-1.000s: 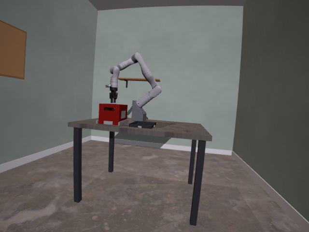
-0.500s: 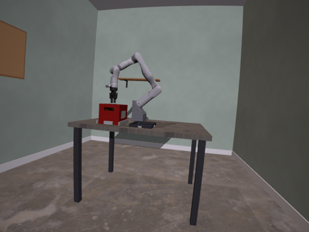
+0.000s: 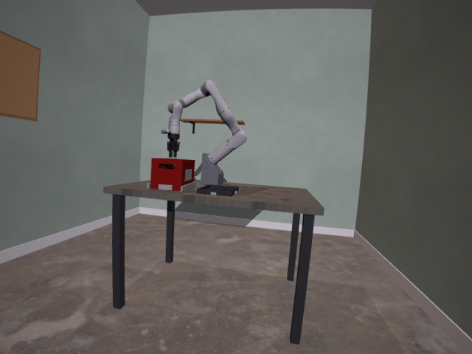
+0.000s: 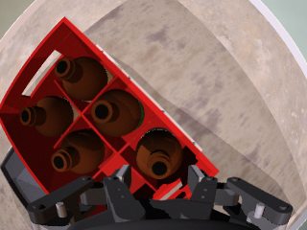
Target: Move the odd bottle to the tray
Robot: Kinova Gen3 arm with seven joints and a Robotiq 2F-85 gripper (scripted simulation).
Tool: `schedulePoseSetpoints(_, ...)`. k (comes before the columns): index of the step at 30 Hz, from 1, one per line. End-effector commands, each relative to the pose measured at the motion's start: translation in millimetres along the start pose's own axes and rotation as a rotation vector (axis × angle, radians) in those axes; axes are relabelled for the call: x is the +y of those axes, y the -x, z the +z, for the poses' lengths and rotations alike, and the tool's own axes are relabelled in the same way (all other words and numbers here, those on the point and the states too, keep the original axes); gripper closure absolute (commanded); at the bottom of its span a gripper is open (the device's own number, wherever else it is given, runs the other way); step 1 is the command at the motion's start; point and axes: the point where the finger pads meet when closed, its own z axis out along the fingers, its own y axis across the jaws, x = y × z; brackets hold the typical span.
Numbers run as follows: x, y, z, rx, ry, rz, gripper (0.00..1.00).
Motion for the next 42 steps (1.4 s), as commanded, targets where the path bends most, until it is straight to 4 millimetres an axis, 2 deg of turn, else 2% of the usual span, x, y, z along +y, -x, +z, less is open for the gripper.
schedulePoseSetpoints(1, 0, 0, 1, 0.001, 0.0, 0.0, 0.36)
schedulePoseSetpoints(31, 0, 0, 32, 0.001, 0.0, 0.0, 0.36)
schedulePoseSetpoints(42, 0, 0, 38, 0.001, 0.0, 0.0, 0.36)
